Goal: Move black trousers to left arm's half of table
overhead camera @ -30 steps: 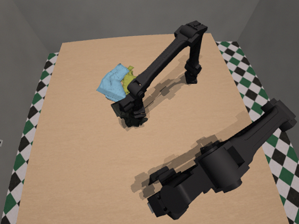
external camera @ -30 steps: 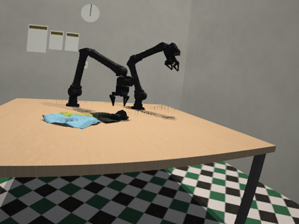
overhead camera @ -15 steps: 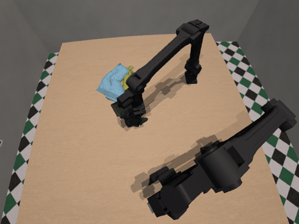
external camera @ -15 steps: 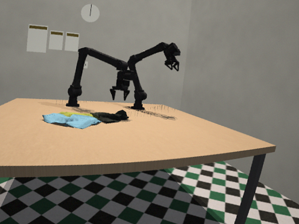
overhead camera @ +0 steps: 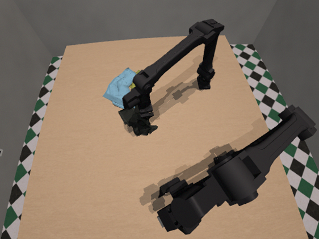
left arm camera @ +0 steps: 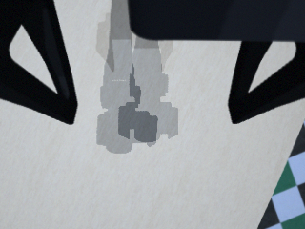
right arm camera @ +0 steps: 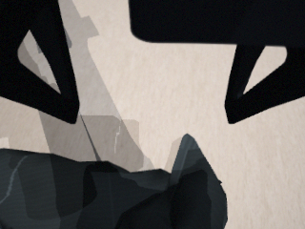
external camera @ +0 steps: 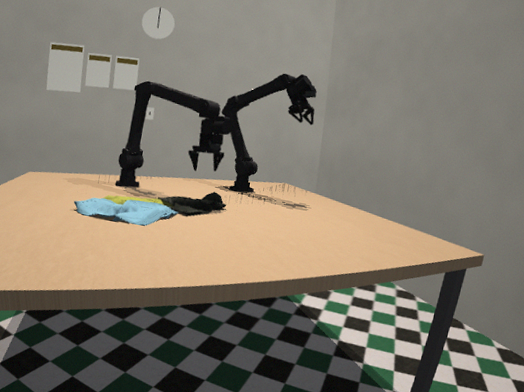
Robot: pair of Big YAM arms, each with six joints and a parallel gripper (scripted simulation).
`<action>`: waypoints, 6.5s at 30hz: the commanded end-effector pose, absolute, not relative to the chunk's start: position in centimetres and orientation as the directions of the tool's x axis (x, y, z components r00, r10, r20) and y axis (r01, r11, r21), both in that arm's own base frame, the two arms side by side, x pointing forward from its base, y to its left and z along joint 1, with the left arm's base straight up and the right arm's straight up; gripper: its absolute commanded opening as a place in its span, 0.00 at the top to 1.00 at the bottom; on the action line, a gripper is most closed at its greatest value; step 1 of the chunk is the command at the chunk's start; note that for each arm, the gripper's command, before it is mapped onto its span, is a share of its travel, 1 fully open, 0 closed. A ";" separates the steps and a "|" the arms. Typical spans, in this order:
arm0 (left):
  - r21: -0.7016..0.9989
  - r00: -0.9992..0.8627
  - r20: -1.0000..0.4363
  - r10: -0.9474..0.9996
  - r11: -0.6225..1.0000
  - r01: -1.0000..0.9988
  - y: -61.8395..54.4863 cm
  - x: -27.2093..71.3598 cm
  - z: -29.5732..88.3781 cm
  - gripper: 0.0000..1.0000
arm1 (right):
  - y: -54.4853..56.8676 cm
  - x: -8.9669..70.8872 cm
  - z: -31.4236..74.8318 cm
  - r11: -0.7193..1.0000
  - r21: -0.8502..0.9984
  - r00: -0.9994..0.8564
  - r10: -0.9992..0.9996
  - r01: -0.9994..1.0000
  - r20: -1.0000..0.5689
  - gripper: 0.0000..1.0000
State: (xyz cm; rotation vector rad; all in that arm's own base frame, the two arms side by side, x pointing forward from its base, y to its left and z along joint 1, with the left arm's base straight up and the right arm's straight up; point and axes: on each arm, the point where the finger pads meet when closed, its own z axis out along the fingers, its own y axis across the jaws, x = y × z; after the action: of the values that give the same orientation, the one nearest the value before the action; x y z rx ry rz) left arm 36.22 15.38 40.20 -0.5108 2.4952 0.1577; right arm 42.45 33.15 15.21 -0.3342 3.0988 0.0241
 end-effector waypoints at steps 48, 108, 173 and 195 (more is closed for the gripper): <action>0.001 -0.754 -0.583 -0.301 0.928 -0.371 15.2 36.9 40.6 0.08 | -6.1 43.7 37.2 0.981 0.032 -0.846 0.180 0.189 -0.501 0.08; 0.144 -0.848 -0.422 0.322 0.947 0.288 1.0 48.6 34.6 0.40 | -13.5 37.6 43.7 0.940 0.010 -0.734 0.273 0.341 -0.622 0.08; -0.020 0.032 0.005 0.999 -0.032 0.999 -36.9 41.0 6.3 0.40 | -13.5 37.6 43.7 0.940 0.010 -0.734 0.273 0.341 -0.622 0.08; -0.003 0.038 -0.008 0.999 -0.038 0.999 -36.4 41.9 6.2 0.40 | -13.5 37.6 43.7 0.940 0.010 -0.734 0.273 0.341 -0.622 0.08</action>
State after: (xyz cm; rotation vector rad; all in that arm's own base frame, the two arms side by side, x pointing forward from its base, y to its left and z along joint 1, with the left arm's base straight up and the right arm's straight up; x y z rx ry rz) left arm 41.97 -35.95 7.77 2.2376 2.1940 0.0022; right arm 36.76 -13.89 39.95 0.4569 2.5065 -0.1367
